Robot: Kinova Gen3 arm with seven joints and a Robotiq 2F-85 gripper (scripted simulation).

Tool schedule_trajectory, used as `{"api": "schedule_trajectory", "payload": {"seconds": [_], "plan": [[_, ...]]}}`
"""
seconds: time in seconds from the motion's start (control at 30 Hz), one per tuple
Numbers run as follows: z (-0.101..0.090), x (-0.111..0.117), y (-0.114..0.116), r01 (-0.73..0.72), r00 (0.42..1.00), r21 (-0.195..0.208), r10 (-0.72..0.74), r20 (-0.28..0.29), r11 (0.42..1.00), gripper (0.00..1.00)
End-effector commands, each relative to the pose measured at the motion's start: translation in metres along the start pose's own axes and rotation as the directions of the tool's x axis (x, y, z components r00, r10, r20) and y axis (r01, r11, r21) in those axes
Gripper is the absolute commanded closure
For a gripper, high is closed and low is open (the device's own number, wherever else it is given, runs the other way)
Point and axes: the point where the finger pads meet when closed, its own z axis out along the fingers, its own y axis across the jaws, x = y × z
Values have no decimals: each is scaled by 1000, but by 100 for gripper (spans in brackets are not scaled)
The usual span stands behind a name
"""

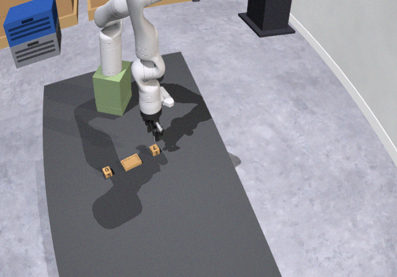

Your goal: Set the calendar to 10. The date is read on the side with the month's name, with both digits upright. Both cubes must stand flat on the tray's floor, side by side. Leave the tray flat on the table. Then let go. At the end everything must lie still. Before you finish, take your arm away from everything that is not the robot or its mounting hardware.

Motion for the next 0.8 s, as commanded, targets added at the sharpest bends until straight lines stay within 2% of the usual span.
{"api": "schedule_trajectory", "payload": {"seconds": [0.0,0.1,0.13,0.77], "plan": [[-9,1,6,-5,1000,-13,5,2,1000,54],[-10,-1,7,-5,1000,-19,5,7,1000,54],[-10,-1,7,-5,1000,-19,5,7,1000,0],[-9,-1,7,-5,1000,-17,5,7,1000,0]]}}
